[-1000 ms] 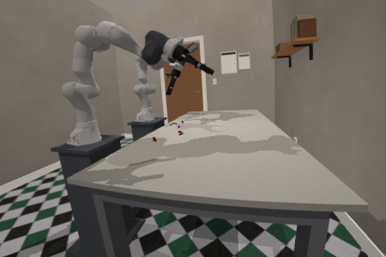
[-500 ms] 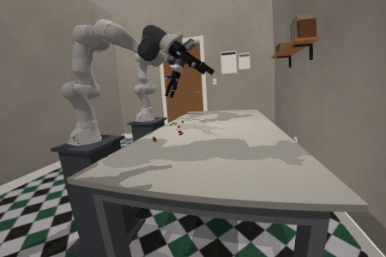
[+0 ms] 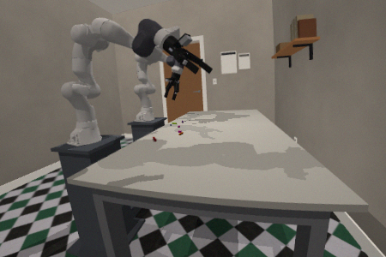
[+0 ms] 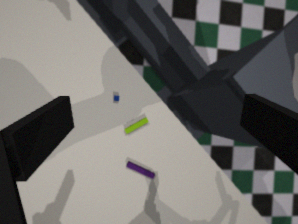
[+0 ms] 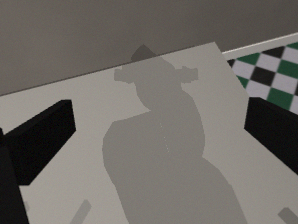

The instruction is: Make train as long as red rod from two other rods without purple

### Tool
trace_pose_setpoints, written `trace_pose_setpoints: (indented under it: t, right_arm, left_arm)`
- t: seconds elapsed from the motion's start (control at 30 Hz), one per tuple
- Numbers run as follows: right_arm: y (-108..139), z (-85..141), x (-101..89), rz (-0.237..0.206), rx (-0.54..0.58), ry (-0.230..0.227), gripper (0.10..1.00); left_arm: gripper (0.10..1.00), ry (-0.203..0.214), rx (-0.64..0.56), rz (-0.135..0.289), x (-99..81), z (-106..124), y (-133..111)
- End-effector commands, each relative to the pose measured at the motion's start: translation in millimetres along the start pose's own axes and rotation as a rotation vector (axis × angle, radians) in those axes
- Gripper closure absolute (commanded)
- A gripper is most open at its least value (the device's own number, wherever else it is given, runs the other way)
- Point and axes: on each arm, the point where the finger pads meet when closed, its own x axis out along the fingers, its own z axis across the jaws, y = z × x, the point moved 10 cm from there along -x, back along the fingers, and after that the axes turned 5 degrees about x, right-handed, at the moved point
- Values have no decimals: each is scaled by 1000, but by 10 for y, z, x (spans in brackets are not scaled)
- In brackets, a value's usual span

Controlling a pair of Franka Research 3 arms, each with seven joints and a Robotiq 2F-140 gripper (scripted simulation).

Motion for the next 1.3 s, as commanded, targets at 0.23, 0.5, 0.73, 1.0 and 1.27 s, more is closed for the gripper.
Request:
trace_pose_setpoints:
  t: [0.23, 0.5, 0.73, 1.0, 1.27]
  right_arm:
    - [80, 460, -7, -33, 85, -67, 98]
    - [145, 832, -37, -50, 142, -116, 98]
    - [186, 1132, -74, -63, 188, -155, 98]
    - [224, 1496, -135, -79, 247, -202, 98]
    - [246, 1857, -213, -94, 305, -248, 98]
  left_arm:
    - [98, 10, -228, -36, 97, -46, -48]
    - [98, 17, -329, -53, 170, -64, -72]
    - [98, 24, -413, -67, 230, -78, -90]
    - [98, 35, -512, -83, 302, -93, -111]
    - [98, 46, -607, -97, 370, -107, -130]
